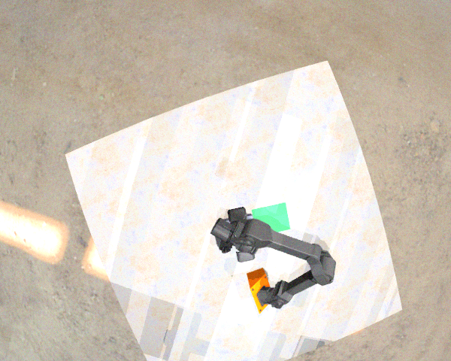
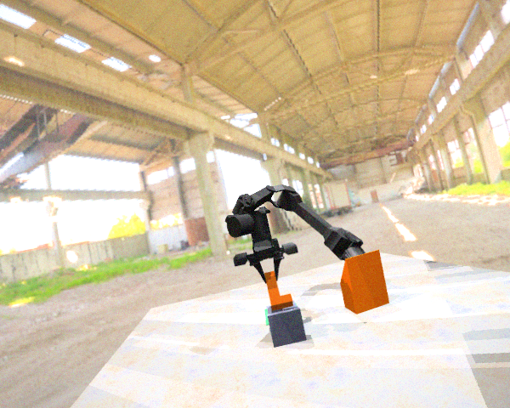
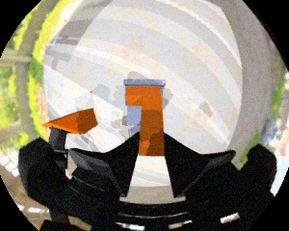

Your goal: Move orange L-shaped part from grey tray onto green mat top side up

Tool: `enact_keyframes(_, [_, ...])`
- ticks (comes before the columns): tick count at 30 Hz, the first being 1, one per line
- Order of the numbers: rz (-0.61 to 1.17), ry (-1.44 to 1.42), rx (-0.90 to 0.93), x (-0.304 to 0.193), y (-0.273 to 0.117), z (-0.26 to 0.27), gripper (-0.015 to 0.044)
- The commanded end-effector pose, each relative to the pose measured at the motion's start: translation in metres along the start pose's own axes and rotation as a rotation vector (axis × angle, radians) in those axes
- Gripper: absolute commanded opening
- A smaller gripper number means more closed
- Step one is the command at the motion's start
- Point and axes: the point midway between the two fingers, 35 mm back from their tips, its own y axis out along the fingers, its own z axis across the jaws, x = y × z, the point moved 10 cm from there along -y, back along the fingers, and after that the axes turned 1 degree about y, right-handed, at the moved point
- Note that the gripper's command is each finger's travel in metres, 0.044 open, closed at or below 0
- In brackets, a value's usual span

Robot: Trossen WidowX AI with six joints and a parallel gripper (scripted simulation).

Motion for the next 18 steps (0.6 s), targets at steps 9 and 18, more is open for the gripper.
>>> enact_keyframes(9, [-0.002, 0.003, 0.001, -0.046, 0.002, 0.001, 0.0000])
enact_keyframes(18, [-0.001, 0.002, 0.001, -0.083, 0.002, 0.002, 0.0000])
